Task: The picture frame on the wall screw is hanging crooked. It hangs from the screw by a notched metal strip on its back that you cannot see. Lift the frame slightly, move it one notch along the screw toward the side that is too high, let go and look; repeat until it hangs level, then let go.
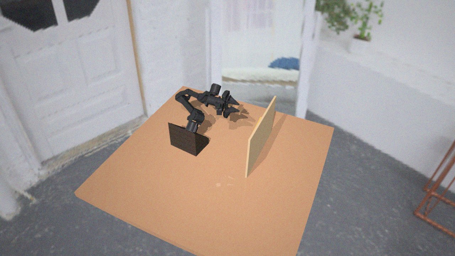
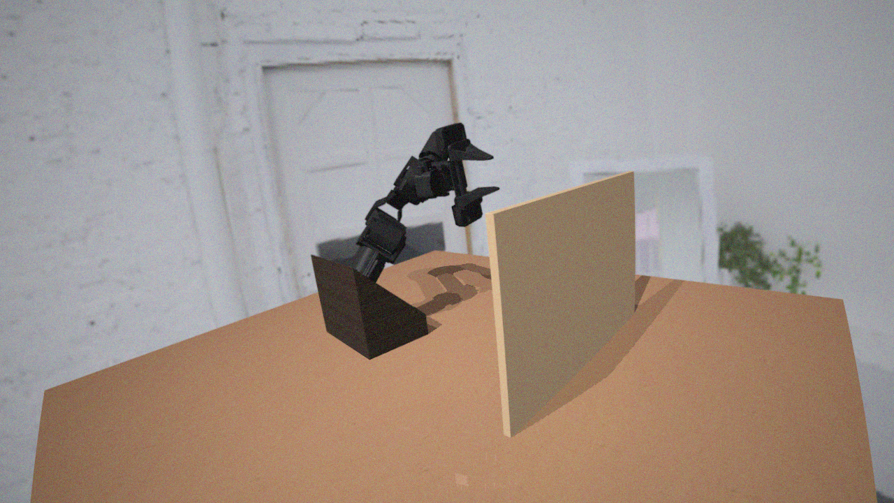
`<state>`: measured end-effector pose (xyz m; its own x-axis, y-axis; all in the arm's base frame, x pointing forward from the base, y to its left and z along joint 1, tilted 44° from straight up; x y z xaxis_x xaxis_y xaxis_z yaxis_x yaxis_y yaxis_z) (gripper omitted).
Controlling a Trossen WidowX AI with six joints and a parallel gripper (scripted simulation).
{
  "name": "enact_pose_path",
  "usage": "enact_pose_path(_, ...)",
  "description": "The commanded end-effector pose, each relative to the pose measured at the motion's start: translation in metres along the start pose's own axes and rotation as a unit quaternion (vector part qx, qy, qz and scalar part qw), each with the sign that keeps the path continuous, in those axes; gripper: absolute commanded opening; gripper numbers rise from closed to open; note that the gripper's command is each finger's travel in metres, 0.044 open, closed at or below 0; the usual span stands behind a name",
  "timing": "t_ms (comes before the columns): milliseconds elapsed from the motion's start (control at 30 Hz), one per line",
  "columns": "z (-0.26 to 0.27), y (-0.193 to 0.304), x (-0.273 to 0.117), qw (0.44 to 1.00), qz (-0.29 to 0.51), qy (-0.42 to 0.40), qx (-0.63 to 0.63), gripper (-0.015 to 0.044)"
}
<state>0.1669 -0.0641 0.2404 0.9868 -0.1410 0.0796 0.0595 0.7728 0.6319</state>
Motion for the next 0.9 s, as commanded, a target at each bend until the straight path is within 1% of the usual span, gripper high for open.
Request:
enact_pose_path(0,0.000,0.000,0.000,1.000,0.000,-0.002,0.001,0.0260)
enact_pose_path(233,-0.003,0.001,0.001,1.000,0.000,-0.001,0.000,0.0260)
enact_pose_path(633,-0.057,0.014,0.009,1.000,0.001,-0.004,0.003,0.0260)
enact_pose_path(867,-0.058,0.015,0.008,1.000,0.001,-0.004,0.003,0.0260)
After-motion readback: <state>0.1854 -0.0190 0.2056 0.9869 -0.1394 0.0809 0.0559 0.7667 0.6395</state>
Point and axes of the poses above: the point midway between the two fingers, 35 mm back from their tips, its own x axis out along the fingers, its own z axis across the jaws, y = z × x, the point moved 5 cm from there along -x, back along the fingers, and after that the axes turned 14 degrees about -x, right-handed, at the moved point
